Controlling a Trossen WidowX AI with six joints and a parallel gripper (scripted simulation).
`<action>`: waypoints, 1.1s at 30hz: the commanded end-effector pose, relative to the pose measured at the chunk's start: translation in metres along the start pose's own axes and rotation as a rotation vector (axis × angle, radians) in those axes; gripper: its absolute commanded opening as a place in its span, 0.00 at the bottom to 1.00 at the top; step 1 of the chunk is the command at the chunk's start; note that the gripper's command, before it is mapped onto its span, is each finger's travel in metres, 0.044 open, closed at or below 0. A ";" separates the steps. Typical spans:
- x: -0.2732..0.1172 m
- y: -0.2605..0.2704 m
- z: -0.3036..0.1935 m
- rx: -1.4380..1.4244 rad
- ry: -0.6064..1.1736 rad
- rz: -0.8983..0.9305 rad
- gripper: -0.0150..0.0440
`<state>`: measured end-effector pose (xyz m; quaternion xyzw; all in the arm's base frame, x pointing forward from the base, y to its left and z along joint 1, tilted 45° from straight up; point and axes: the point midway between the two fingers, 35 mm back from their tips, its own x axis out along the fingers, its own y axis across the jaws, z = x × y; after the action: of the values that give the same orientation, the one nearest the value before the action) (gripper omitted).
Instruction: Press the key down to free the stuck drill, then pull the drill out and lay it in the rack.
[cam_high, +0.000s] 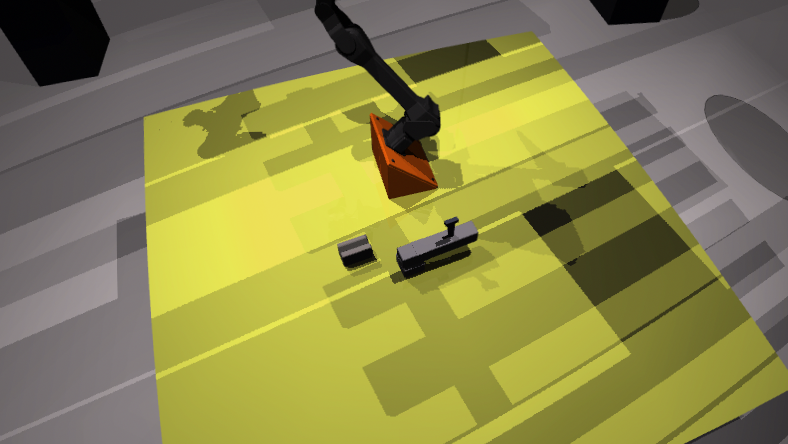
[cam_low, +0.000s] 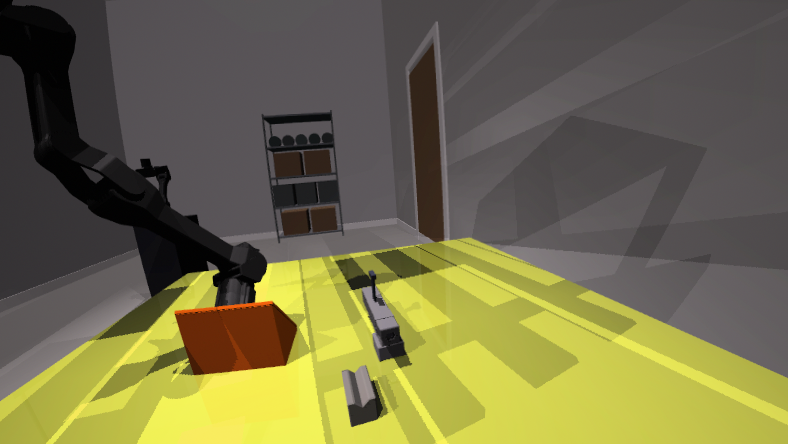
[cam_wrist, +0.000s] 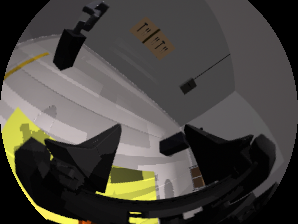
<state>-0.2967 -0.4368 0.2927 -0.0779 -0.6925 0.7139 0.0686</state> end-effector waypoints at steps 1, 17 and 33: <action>0.000 0.000 0.000 0.000 0.000 0.000 0.89; 0.044 -0.074 -0.038 0.148 0.014 -0.039 0.25; 0.070 -0.252 -0.181 0.419 0.051 -0.295 0.25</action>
<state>-0.3429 -0.2779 0.4980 -0.0054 -0.5640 0.8080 0.1704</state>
